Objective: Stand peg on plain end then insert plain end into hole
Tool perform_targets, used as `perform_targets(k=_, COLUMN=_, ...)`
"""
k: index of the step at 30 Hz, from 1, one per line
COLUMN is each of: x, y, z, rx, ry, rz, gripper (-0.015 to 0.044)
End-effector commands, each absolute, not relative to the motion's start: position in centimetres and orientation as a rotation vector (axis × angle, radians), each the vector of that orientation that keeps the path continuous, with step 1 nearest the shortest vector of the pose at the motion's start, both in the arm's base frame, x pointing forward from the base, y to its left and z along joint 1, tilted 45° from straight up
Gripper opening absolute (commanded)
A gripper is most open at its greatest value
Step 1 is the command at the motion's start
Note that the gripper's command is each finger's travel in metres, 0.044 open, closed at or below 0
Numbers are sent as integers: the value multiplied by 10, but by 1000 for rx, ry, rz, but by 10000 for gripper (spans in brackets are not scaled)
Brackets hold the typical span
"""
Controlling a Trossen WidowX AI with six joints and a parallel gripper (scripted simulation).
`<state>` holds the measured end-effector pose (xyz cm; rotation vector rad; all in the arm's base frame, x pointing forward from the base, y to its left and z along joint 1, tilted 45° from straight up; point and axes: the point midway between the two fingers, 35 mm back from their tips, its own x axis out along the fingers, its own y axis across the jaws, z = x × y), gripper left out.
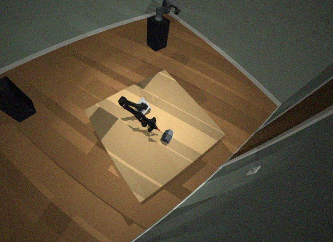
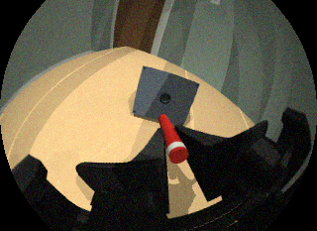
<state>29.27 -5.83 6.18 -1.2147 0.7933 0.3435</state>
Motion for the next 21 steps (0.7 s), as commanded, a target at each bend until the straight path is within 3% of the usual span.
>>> perform_targets(k=1, x=296, y=-58, z=60, rx=-1224, ry=782, rz=349, gripper=0)
perform_targets(k=21, x=312, y=-58, z=53, rx=-1268, ry=721, rz=353, gripper=0)
